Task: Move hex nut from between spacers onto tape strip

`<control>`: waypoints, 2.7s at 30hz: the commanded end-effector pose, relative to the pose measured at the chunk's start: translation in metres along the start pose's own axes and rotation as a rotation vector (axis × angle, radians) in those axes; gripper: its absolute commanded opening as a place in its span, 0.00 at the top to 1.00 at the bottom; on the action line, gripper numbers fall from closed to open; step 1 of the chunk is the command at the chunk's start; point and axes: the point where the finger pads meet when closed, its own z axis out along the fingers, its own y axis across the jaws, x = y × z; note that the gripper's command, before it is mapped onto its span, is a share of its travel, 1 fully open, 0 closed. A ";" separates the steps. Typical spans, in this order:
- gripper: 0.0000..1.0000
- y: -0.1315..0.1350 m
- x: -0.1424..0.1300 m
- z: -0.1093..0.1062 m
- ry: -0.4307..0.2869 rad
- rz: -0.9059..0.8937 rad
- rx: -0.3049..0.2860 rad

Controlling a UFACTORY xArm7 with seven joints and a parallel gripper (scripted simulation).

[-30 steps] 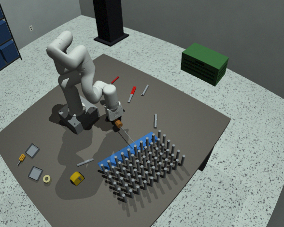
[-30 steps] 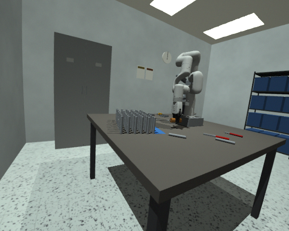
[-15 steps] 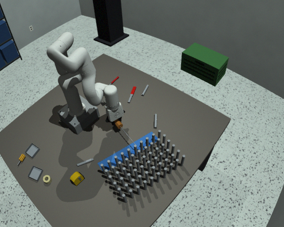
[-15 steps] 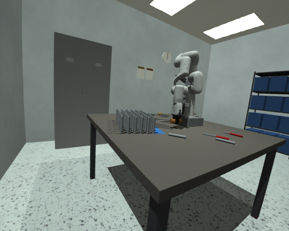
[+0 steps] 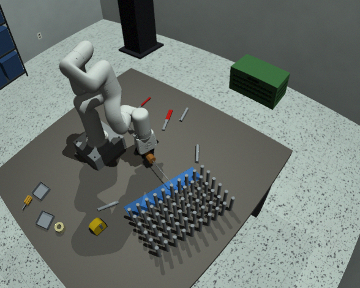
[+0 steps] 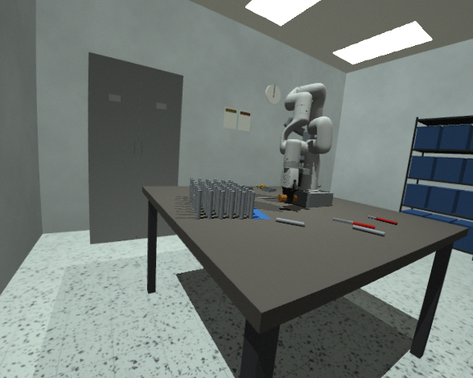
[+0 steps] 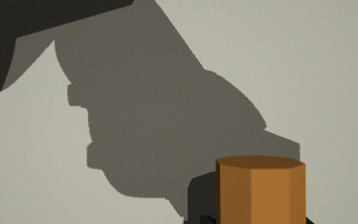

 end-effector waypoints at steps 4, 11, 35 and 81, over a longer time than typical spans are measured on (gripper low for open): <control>1.00 0.001 -0.001 0.000 -0.003 0.000 -0.001; 1.00 0.001 -0.001 0.006 -0.002 0.000 -0.001; 1.00 0.000 -0.001 0.031 -0.002 0.000 -0.001; 1.00 0.000 -0.045 0.031 -0.002 0.000 -0.001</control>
